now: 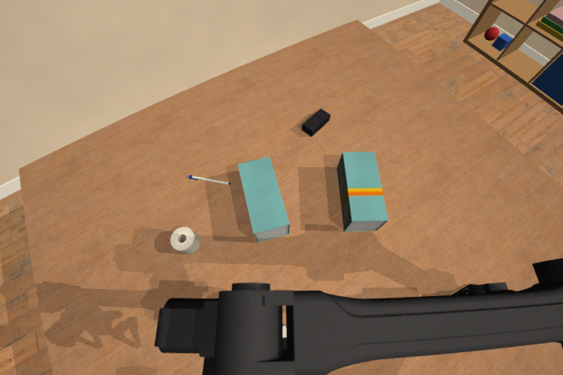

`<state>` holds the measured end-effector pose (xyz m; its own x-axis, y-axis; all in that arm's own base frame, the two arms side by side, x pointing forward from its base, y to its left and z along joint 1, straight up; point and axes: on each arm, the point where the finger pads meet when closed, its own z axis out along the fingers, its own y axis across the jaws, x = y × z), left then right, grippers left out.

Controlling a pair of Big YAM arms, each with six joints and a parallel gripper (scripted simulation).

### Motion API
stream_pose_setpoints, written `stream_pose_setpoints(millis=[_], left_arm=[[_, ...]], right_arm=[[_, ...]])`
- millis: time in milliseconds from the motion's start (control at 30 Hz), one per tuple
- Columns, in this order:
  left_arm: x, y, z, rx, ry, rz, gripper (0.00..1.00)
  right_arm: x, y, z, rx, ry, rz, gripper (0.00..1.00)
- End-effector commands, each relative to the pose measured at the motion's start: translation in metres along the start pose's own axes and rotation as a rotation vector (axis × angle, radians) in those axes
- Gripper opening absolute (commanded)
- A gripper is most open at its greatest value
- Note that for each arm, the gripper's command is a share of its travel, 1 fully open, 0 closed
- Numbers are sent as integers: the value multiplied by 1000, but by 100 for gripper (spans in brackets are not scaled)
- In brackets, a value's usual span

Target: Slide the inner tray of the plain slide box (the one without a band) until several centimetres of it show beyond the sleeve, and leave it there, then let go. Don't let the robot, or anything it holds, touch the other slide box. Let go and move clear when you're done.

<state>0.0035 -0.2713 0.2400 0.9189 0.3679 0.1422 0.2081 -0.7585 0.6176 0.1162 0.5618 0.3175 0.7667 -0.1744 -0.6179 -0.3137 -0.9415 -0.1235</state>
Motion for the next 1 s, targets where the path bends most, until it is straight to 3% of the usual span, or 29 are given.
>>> stream_pose_setpoints(millis=[0, 533, 567, 600, 967], left_arm=[[0, 3, -2, -6, -3, -4, 100], [0, 3, -2, -6, -3, -4, 100], [-2, 18, -13, -37, -19, -23, 100], [-2, 18, -13, -37, -19, -23, 0], [-2, 18, -13, -37, -19, -23, 0]], right_arm=[[-4, 0, -5, 10, 0, -8, 100], [-4, 0, -5, 10, 0, -8, 100], [-7, -6, -10, 25, 2, -21, 100], [-7, -6, -10, 25, 2, -21, 100], [-7, -6, -10, 25, 2, -21, 100]])
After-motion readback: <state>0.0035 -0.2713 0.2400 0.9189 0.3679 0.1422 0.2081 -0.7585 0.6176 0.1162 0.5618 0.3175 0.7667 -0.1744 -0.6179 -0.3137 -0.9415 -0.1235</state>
